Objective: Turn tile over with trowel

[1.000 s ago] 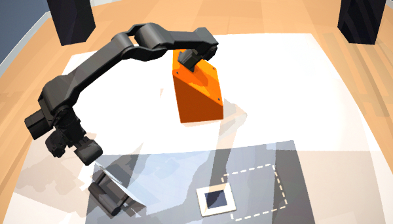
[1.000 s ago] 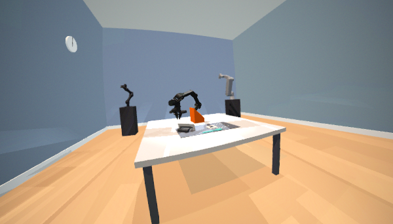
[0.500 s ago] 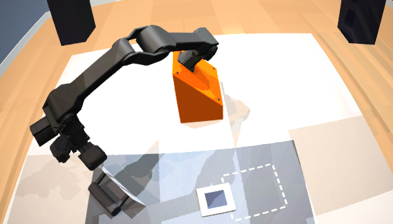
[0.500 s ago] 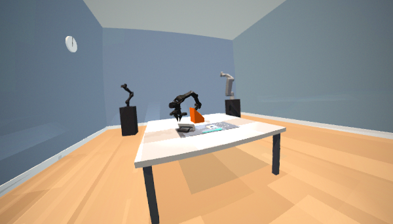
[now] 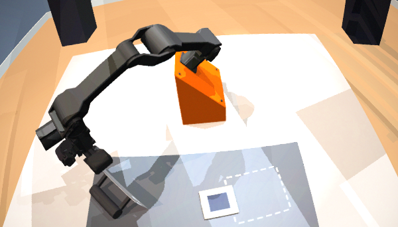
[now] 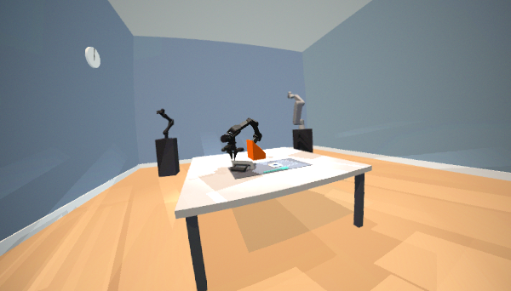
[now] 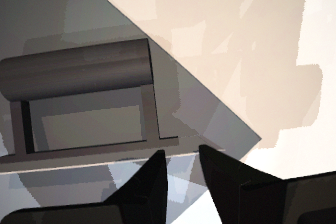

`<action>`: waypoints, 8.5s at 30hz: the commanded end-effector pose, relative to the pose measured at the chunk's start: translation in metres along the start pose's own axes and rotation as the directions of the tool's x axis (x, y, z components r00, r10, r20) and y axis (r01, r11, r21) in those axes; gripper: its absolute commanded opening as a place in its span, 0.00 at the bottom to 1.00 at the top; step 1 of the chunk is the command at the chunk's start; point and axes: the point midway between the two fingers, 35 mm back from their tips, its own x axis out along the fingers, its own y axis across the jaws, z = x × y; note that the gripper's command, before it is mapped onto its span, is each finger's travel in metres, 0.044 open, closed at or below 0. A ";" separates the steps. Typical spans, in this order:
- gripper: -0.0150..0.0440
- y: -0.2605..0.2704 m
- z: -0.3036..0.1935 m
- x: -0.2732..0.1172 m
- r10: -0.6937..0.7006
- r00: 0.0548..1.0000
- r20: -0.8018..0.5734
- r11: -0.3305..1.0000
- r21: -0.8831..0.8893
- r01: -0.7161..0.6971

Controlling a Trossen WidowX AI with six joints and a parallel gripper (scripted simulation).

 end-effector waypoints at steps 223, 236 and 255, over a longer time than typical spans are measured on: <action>0.42 0.147 -0.007 -0.037 0.008 1.000 -0.005 0.124 -0.992 -0.006; 0.42 0.160 -0.005 -0.040 0.009 1.000 0.000 0.024 -1.000 0.000; 0.42 0.161 -0.004 -0.014 0.010 1.000 -0.003 0.014 -1.000 -0.003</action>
